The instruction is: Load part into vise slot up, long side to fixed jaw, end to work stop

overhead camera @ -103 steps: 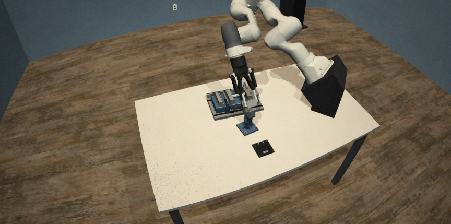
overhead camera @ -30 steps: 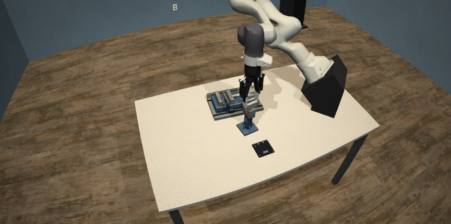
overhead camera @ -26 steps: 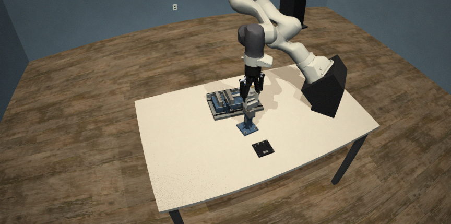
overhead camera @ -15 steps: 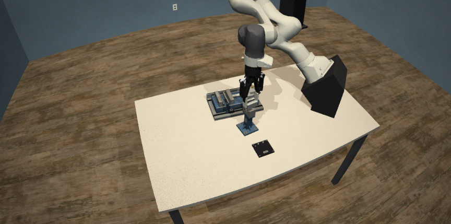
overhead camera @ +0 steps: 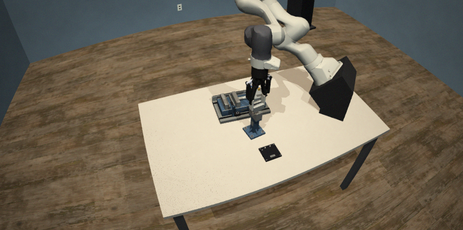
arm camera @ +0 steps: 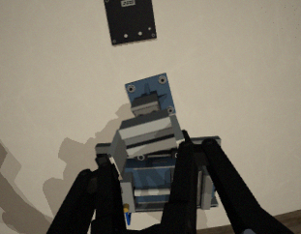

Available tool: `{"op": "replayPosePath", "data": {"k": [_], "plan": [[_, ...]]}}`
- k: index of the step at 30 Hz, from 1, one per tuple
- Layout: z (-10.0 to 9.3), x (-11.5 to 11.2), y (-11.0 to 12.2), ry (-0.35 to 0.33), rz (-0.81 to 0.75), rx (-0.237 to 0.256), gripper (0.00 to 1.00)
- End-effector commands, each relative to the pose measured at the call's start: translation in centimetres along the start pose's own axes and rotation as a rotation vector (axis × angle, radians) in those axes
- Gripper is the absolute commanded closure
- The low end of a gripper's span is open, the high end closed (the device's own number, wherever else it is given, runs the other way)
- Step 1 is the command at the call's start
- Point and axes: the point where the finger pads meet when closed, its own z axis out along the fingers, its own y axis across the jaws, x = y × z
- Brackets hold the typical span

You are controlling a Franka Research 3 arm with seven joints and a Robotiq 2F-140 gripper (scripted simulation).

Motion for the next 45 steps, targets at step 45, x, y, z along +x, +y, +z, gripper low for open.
{"op": "replayPosePath", "data": {"k": [45], "plan": [[-0.92,-0.03,0.2,-0.002,0.006,-0.005,1.0]]}}
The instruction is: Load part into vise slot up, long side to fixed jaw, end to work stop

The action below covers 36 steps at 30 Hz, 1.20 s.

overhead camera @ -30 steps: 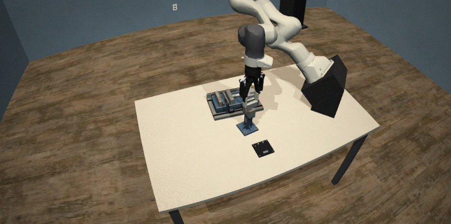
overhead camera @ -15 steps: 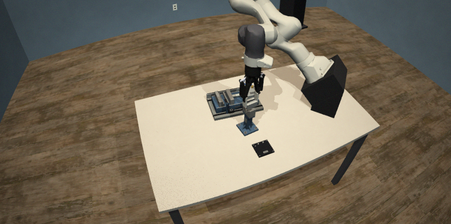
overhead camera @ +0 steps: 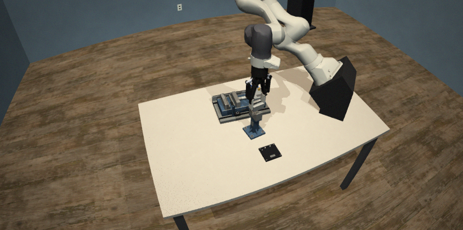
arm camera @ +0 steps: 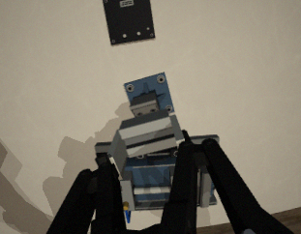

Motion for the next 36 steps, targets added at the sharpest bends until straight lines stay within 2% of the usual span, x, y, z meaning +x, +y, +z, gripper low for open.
{"op": "replayPosePath", "data": {"k": [1,26,36], "plan": [[-0.5,0.0,0.0,0.001,0.002,-0.001,1.0],[-3.9,0.0,0.0,0.001,0.002,-0.001,1.0],[-4.6,0.0,0.0,0.001,0.002,-0.001,1.0]]}}
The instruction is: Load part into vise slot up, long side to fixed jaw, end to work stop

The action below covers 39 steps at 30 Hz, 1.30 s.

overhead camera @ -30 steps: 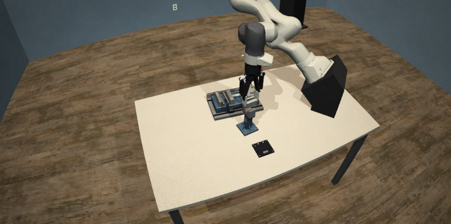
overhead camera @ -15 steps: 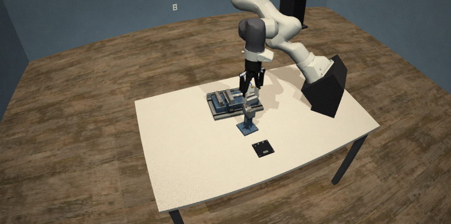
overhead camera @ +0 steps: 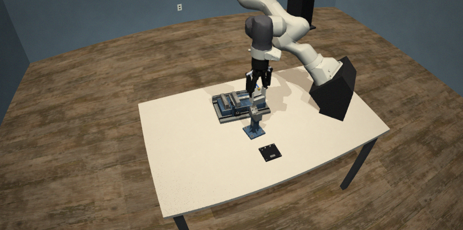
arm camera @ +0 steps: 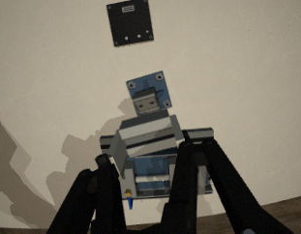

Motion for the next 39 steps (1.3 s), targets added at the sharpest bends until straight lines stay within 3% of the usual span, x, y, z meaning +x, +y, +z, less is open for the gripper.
{"op": "replayPosePath", "data": {"k": [1,23,39], "plan": [[-0.5,0.0,0.0,0.0,-0.007,0.0,1.0],[-0.6,-0.3,0.1,0.001,0.019,0.001,1.0],[-0.7,-2.5,0.9,0.009,0.222,0.008,1.0]]}}
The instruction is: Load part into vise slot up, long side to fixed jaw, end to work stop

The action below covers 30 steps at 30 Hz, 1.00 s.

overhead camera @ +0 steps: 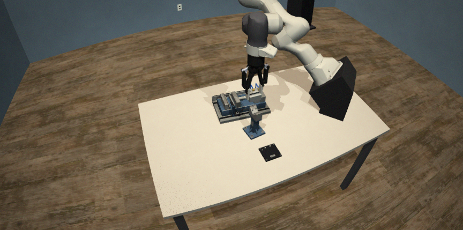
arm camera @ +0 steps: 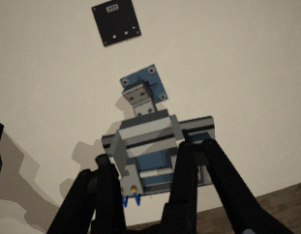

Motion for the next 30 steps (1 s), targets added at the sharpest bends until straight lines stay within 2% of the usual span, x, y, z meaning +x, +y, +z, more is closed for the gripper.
{"op": "replayPosePath", "data": {"k": [1,7,10,14,24,27,30], "plan": [[0.0,-0.9,0.3,0.0,0.124,0.005,1.0],[0.0,-2.7,1.1,0.004,0.287,0.009,1.0],[0.0,-2.7,1.1,0.004,0.288,0.009,1.0],[0.0,-4.1,1.7,0.007,0.411,0.011,1.0],[-0.1,-6.7,2.6,0.008,0.621,0.014,1.0],[-0.1,-6.7,2.6,0.008,0.627,0.014,1.0],[-0.1,-8.0,3.0,0.009,0.727,0.014,1.0]]}}
